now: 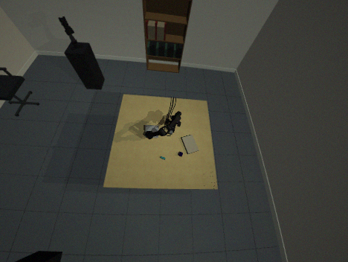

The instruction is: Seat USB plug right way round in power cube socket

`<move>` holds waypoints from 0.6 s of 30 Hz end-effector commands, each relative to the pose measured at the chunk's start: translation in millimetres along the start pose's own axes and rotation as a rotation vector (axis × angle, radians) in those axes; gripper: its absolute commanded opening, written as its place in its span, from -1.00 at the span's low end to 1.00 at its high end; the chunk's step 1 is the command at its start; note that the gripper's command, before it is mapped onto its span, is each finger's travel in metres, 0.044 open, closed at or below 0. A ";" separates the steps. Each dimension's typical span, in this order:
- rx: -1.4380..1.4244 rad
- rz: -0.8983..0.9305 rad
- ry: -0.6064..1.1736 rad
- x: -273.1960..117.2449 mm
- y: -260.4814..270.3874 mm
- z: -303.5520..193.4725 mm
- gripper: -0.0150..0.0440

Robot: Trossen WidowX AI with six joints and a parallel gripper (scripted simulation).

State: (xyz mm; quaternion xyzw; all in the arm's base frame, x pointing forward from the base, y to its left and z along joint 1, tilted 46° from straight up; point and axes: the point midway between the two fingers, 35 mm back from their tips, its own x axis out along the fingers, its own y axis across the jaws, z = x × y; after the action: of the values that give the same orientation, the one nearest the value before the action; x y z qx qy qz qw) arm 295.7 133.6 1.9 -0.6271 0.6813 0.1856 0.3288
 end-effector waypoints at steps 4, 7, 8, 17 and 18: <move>-0.005 -0.003 0.001 1.0 -0.5 -0.2 -0.49; -0.005 -0.003 0.001 1.4 -0.5 -0.1 -0.49; -0.005 -0.003 0.001 1.5 -0.5 -0.1 -0.49; -0.005 -0.003 0.001 2.6 -0.5 -0.1 -0.49; -0.005 -0.003 0.001 2.7 -0.5 -0.1 -0.49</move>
State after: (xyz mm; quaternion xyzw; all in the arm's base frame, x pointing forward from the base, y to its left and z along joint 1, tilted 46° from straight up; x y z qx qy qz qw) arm 295.7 132.0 0.5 -0.6272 0.6813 0.1856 0.3287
